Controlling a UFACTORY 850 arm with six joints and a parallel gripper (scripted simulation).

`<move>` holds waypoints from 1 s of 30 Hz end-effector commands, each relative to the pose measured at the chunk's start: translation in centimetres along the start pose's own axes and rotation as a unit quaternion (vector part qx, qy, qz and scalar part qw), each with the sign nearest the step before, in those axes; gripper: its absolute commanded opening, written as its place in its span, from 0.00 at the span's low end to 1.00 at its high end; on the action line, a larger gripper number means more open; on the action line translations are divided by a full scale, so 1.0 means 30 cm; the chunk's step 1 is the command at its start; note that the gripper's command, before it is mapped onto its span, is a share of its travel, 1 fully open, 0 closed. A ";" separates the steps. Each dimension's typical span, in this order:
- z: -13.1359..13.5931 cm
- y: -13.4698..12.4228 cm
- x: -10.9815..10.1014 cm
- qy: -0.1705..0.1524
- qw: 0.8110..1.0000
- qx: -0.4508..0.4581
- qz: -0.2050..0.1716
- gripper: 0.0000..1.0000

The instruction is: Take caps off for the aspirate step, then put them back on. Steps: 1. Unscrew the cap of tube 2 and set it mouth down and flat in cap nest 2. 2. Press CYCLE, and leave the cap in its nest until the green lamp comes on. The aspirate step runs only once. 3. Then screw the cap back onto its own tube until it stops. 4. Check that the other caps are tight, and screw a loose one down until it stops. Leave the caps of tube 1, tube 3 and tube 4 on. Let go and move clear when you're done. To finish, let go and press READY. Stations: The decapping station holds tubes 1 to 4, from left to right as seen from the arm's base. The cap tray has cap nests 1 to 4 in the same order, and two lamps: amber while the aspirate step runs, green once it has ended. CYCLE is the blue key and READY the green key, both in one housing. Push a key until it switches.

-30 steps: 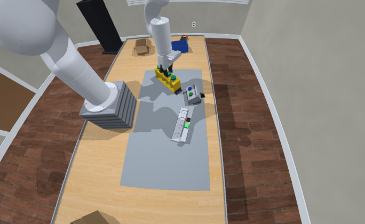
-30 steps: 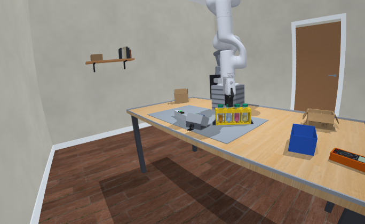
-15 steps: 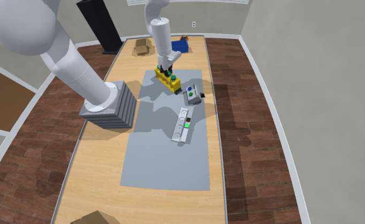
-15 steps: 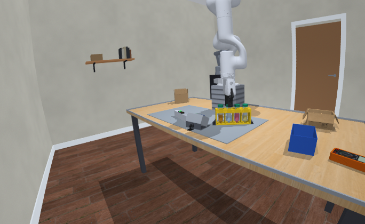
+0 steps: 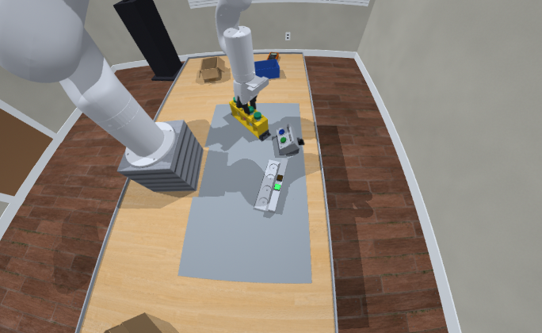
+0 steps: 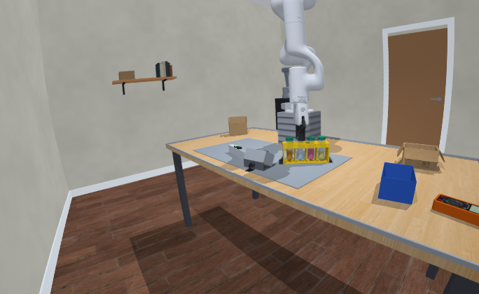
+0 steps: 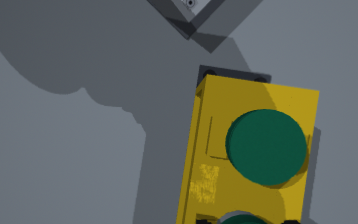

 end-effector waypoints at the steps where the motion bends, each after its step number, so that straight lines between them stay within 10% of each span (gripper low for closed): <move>1: -0.002 0.002 -0.001 0.002 1.000 0.025 -0.001 0.00; 22: -0.002 0.002 -0.001 0.001 0.980 0.198 -0.001 0.00; 23: -0.002 0.002 -0.001 0.001 0.980 0.198 -0.001 0.46; 30: -0.002 0.002 -0.001 0.001 0.980 0.198 -0.001 0.46</move>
Point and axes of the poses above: the point where the finger pads meet when closed, its own x axis out along the fingers, its own z axis across the jaws, y = z × x, the point moved 2 cm from there along -x, back along the fingers, and after that the axes turned 15 degrees about -x, right-handed, at the moved point
